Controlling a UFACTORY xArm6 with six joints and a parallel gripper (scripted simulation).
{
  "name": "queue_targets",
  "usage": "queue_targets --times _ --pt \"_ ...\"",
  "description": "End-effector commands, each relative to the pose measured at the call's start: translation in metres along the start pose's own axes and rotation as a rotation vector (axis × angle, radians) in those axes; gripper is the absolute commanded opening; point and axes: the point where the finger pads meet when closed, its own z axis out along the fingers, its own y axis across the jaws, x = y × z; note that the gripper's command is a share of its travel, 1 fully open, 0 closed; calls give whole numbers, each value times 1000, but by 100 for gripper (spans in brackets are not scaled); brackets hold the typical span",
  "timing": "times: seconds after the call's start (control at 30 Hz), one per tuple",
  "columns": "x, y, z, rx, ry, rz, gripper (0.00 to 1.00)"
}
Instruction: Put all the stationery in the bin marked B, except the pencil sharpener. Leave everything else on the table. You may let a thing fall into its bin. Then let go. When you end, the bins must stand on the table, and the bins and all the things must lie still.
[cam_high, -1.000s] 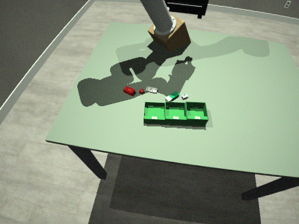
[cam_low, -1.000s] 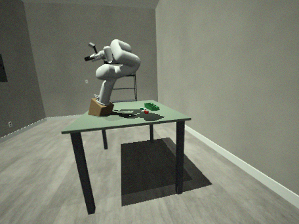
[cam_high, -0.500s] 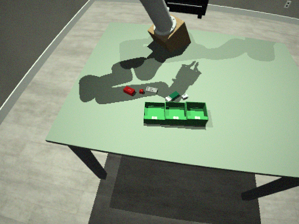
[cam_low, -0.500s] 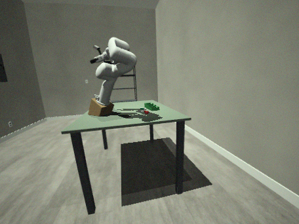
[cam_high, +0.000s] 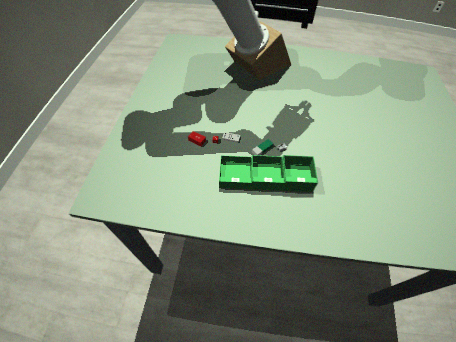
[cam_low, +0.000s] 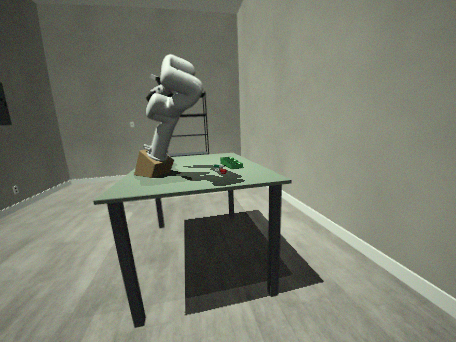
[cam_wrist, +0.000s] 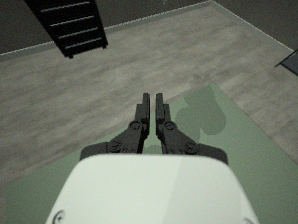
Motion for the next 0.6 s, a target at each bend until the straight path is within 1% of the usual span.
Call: queue_targets --times 0.0,0.03,0.13,0.2,0.3,0.37,0.4,0.53,0.57 --pt "-7 10 -5 -28 -31 60 7" --pt "-13 16 -8 -47 -50 102 7" --pt "-16 19 -10 -48 -51 105 7" --pt "-27 31 -15 -86 -87 190 7" --pt "-30 34 -17 -88 -89 194 7" --pt "-41 44 -24 -128 -123 279 7" --pt "-45 48 -26 -131 -126 285 7" --pt "-45 48 -26 -131 -126 285 7" --pt "-51 52 -29 -152 -142 327 7"
